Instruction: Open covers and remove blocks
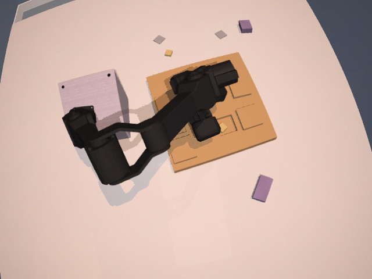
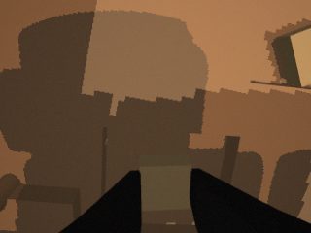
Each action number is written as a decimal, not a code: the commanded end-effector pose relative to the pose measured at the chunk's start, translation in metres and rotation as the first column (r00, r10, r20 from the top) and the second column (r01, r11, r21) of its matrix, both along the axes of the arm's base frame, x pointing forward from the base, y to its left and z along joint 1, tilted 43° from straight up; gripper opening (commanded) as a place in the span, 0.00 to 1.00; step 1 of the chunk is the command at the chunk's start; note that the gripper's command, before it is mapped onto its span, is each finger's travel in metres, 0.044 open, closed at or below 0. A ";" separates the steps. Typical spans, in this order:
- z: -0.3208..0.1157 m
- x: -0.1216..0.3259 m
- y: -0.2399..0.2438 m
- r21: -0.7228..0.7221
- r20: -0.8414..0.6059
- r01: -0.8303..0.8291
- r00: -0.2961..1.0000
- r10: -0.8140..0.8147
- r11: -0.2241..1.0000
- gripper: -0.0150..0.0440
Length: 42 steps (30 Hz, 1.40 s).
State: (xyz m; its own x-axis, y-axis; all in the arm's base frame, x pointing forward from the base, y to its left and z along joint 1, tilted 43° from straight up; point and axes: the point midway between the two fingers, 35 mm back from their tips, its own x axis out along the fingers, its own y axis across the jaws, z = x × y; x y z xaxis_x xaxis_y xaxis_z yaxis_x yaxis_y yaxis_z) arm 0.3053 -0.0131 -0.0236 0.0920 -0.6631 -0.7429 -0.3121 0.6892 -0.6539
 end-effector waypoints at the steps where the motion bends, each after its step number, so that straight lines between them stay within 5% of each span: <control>1: 0.000 0.000 0.000 0.000 0.001 0.000 1.000 0.000 1.000 0.39; 42: 0.035 -0.005 0.033 -0.004 -0.008 -0.005 1.000 0.005 1.000 0.39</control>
State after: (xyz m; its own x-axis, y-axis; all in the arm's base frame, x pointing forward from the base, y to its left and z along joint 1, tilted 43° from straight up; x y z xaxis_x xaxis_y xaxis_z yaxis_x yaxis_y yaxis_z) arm 0.2986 0.0155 0.0065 0.0843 -0.6715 -0.7362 -0.3316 0.6778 -0.6563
